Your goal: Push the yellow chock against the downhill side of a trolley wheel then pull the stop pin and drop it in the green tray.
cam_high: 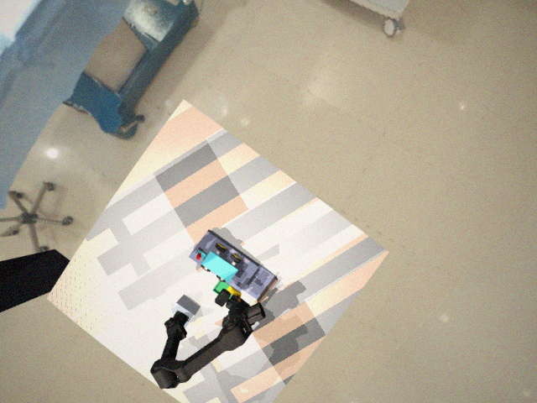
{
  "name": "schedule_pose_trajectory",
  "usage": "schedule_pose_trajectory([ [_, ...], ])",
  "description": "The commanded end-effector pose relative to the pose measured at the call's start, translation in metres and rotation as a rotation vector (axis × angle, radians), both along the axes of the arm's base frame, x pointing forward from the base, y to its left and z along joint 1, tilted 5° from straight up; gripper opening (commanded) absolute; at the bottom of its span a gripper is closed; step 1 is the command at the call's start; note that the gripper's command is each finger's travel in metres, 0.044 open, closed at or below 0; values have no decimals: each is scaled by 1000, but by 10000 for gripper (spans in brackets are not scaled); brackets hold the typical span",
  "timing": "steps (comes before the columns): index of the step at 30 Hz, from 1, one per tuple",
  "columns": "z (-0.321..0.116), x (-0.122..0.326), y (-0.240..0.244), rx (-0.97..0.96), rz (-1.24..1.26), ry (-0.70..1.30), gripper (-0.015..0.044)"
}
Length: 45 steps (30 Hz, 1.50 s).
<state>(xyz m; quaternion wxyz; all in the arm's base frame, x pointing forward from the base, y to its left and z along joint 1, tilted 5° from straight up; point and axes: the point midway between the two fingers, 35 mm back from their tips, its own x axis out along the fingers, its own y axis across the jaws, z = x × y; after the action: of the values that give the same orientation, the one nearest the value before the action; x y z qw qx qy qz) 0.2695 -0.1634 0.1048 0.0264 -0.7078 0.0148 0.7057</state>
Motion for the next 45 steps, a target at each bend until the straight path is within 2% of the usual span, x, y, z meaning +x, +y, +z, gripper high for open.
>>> schedule_pose_trajectory([
  [1,0,7,0,0,-1,-9,0],
  [27,-63,8,1,0,-1,-8,0],
  [45,-63,7,14,1,-1,-8,0],
])
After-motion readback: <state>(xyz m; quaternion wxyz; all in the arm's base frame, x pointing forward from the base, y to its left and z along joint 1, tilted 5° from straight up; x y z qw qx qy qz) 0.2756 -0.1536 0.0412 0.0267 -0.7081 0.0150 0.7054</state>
